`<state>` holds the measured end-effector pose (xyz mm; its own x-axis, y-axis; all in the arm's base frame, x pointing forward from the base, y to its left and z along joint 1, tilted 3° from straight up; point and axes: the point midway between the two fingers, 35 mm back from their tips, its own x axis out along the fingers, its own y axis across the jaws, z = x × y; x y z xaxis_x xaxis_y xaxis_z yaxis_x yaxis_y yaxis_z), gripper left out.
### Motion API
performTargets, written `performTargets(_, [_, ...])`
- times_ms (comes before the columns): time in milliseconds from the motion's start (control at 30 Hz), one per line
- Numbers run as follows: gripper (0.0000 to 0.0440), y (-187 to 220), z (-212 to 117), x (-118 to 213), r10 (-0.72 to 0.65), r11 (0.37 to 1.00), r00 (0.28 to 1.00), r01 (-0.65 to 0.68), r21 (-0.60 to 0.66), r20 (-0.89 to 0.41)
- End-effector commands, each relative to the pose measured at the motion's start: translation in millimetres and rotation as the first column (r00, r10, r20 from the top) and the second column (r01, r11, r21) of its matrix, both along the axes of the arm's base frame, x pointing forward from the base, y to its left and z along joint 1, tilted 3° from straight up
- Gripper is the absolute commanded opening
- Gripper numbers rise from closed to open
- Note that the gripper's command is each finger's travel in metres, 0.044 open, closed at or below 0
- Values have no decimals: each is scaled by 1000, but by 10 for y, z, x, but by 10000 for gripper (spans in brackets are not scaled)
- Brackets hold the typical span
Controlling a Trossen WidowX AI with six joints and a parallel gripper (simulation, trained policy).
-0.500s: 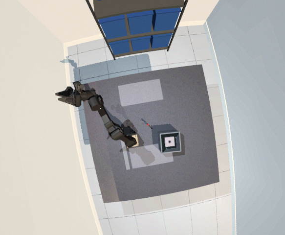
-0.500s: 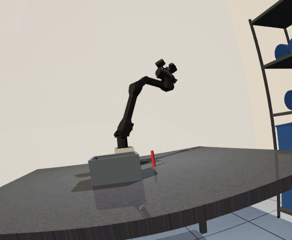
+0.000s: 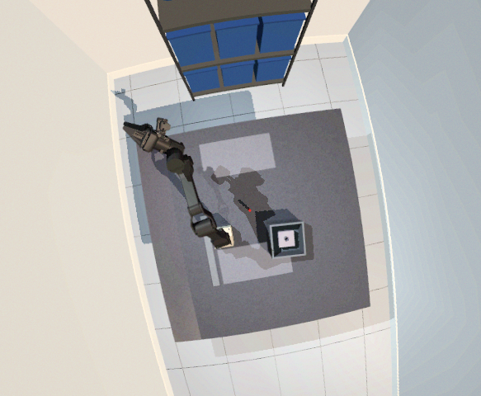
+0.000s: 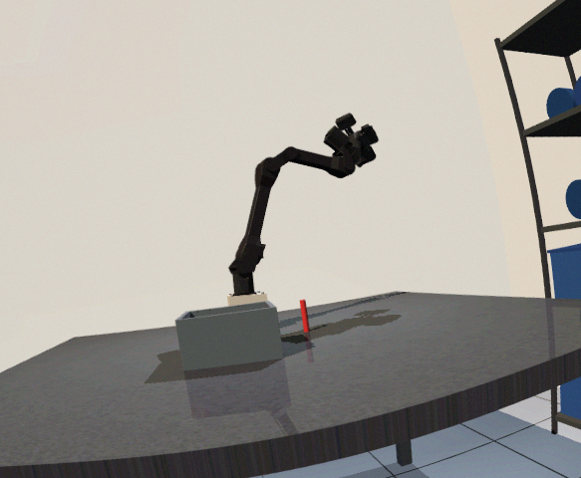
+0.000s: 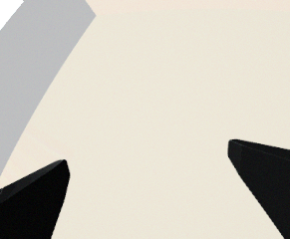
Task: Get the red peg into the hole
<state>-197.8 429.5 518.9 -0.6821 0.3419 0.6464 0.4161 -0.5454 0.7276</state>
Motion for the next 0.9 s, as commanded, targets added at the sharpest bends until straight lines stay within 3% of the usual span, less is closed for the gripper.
performTargets(0, [440, 130, -30, 211, -78, 996, 997, 78, -47, 7])
performTargets(200, [440, 429, -212, 679, -238, 955, 970, 242, -170, 47])
performTargets(400, [440, 634, -433, 1185, -382, 873, 918, 397, -283, 108])
performTargets(633, [440, 745, -740, 1797, -517, 731, 832, 552, -402, 201])
performTargets(867, [440, 708, -1089, 2406, -608, 547, 730, 670, -503, 312])
